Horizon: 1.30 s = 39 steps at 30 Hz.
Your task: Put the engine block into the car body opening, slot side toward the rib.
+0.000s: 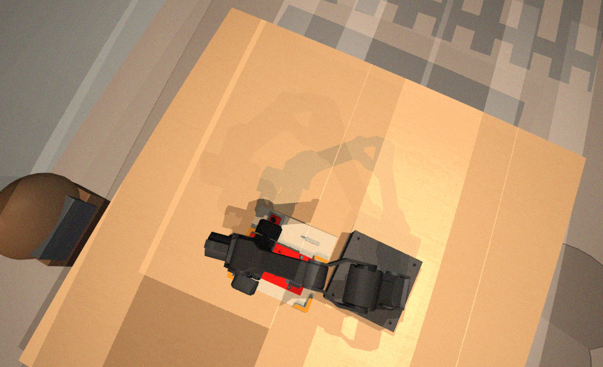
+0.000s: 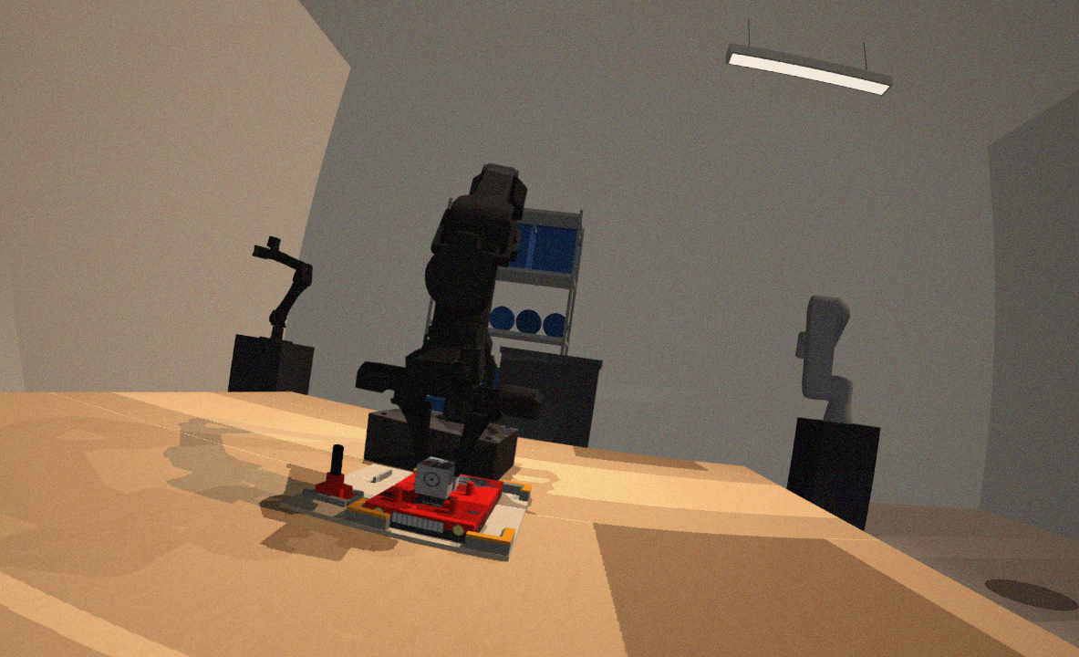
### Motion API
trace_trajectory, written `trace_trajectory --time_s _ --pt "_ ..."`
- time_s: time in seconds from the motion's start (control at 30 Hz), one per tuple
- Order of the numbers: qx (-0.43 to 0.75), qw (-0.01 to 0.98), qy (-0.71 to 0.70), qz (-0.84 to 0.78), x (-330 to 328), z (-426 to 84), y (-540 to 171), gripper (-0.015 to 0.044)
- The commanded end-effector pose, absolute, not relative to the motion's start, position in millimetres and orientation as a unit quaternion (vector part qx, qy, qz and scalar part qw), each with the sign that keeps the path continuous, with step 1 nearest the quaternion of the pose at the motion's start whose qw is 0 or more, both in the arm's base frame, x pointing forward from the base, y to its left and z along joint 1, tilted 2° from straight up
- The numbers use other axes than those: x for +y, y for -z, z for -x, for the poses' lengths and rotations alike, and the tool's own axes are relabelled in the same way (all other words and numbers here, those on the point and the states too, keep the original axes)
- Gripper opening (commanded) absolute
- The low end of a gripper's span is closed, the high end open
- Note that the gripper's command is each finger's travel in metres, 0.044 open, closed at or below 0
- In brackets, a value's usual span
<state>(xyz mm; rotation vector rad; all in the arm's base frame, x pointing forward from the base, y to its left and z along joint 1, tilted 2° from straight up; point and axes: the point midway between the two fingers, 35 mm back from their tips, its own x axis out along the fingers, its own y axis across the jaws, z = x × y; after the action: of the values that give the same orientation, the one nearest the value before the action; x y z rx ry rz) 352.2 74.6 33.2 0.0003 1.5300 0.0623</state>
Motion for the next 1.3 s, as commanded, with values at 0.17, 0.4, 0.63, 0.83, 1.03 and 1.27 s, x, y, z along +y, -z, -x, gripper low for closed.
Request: trace_trajectory --time_s 0.17,0.4,0.63,0.83,1.03,1.27 --pt "0.693 0.721 -0.03 -0.001 75.3 -352.2 -31.3 0.016" --pt "0.693 0.721 -0.029 -0.002 75.4 -352.2 -30.4 0.016" --pt "0.693 0.721 -0.029 -0.003 75.4 -352.3 -29.4 0.016" --pt "0.693 0.721 -0.028 -0.003 75.4 -352.4 -28.6 0.016" --pt "0.693 0.721 -0.027 -0.004 75.4 -352.4 -27.8 0.016" --pt "0.693 0.721 -0.027 -0.004 75.5 -352.5 -26.9 0.016"
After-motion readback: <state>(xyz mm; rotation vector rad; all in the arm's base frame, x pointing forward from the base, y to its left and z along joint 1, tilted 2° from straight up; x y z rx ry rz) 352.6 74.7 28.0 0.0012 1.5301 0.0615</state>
